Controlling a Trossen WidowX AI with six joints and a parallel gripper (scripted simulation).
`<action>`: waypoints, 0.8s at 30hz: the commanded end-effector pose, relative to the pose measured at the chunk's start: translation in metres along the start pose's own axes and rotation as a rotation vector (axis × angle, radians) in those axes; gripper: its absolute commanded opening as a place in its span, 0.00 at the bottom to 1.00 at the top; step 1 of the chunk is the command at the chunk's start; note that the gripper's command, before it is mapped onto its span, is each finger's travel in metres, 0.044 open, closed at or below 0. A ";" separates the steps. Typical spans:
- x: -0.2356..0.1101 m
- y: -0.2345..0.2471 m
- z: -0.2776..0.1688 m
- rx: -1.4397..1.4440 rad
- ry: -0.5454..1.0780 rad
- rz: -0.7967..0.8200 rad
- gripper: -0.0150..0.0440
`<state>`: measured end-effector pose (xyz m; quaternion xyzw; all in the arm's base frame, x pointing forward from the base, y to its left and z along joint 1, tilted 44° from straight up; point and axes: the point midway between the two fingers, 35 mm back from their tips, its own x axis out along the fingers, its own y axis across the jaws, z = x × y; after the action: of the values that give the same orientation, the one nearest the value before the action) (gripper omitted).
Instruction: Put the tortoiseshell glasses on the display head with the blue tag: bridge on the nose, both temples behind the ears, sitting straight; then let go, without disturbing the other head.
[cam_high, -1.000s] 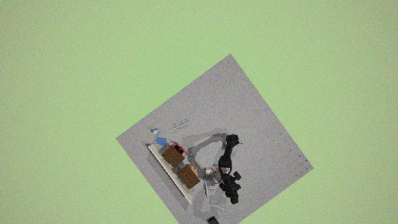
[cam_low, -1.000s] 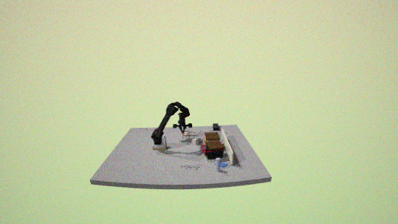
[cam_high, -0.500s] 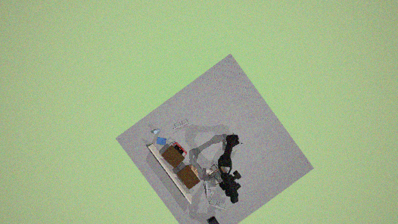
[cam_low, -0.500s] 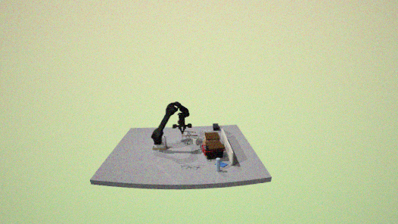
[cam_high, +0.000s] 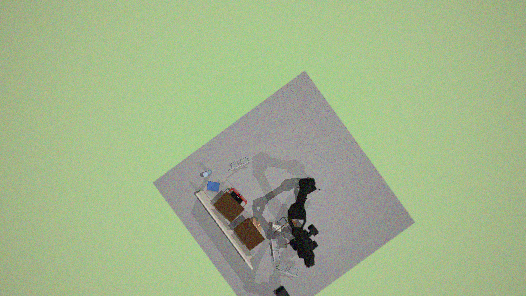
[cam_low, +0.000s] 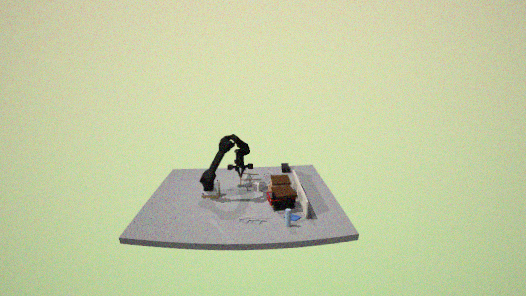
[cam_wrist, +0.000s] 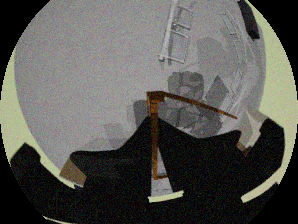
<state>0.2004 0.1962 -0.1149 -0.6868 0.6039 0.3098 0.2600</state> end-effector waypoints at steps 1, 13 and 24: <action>-0.001 0.001 -0.004 -0.004 0.001 -0.003 0.25; -0.001 0.003 -0.010 -0.004 0.002 -0.003 0.25; -0.001 0.004 -0.016 -0.005 0.002 -0.003 0.25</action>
<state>0.1979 0.1865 -0.1067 -0.6867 0.6042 0.3098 0.2594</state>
